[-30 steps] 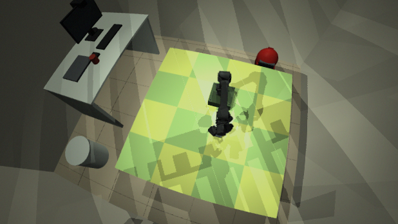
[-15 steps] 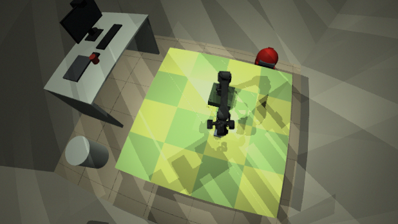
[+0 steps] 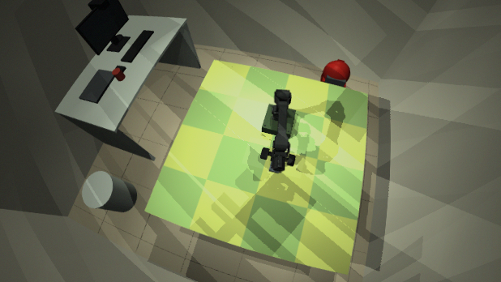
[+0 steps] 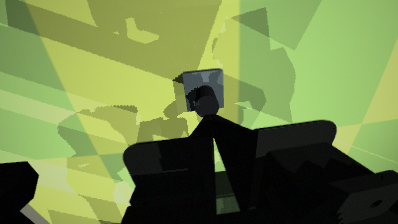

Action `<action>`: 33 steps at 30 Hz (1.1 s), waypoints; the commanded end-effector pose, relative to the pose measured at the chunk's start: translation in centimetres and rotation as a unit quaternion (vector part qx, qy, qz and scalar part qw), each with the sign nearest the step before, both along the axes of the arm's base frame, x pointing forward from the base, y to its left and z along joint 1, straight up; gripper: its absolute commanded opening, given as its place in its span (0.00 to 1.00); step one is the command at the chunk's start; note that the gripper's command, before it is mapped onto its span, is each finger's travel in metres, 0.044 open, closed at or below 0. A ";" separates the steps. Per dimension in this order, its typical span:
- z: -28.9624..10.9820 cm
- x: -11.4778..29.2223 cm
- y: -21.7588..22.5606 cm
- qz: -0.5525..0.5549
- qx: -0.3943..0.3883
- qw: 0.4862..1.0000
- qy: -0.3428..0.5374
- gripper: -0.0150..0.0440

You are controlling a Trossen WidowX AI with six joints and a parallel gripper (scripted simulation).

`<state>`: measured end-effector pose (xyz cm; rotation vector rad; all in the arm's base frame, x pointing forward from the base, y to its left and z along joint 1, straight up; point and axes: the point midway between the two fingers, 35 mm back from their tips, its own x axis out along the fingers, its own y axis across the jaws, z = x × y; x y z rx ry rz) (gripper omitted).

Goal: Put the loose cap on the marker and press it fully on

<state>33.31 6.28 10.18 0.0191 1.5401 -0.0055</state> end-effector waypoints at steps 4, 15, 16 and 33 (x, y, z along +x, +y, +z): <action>-0.9 0.0 0.0 -0.005 -0.001 1.000 0.001 0.25; -2.5 0.0 0.0 -0.005 -0.001 1.000 0.001 0.25; -2.7 0.0 0.0 -0.005 -0.001 1.000 0.001 0.25; -3.5 0.3 0.0 -0.003 0.000 1.000 -0.006 0.25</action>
